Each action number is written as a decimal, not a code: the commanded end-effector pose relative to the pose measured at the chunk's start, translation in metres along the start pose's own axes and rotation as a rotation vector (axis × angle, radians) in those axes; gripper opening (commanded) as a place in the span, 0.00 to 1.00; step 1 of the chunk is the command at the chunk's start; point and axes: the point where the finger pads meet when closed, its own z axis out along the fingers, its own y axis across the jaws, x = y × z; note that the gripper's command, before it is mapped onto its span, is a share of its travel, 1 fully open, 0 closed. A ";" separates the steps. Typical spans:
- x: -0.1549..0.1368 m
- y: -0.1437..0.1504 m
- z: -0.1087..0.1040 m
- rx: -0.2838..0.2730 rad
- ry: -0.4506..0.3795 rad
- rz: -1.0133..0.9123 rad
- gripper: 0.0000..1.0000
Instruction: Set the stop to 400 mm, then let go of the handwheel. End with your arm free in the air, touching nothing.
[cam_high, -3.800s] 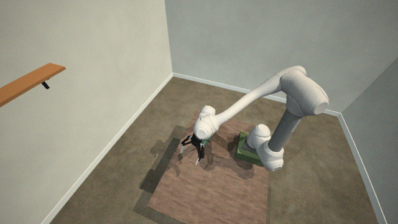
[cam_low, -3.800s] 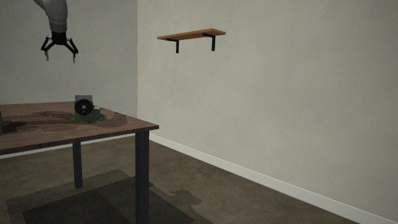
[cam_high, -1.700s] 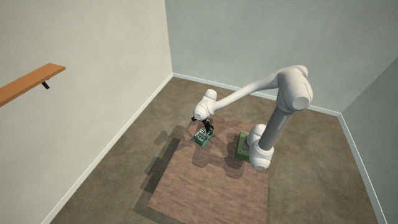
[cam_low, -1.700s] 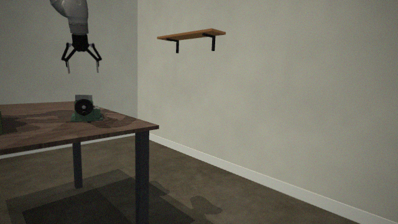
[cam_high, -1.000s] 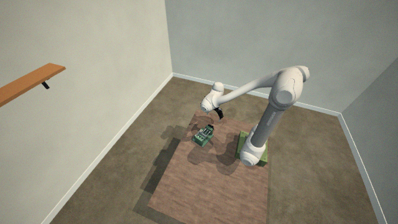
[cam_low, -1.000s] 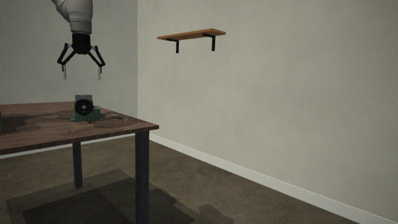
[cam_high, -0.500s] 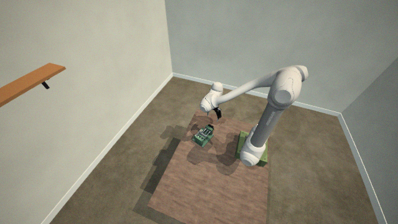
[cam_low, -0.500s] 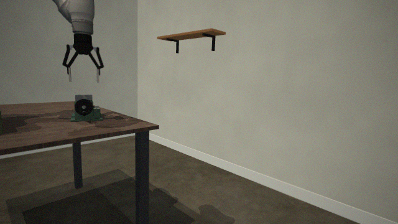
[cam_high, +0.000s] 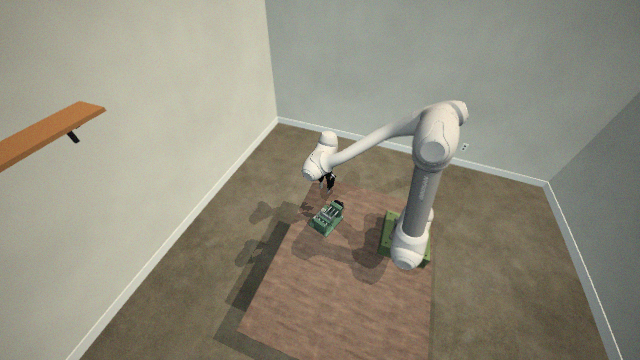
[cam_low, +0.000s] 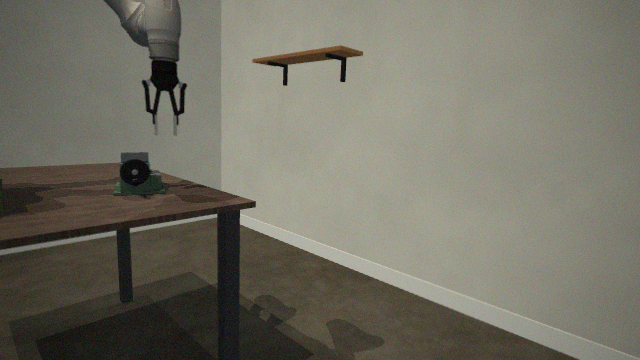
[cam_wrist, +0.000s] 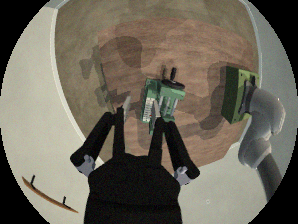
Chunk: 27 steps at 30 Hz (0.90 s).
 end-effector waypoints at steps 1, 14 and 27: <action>-0.002 0.000 0.013 -0.002 0.001 -0.004 0.33; -0.002 0.000 0.033 -0.002 0.001 -0.004 0.33; -0.002 0.000 0.033 -0.002 0.001 -0.004 0.33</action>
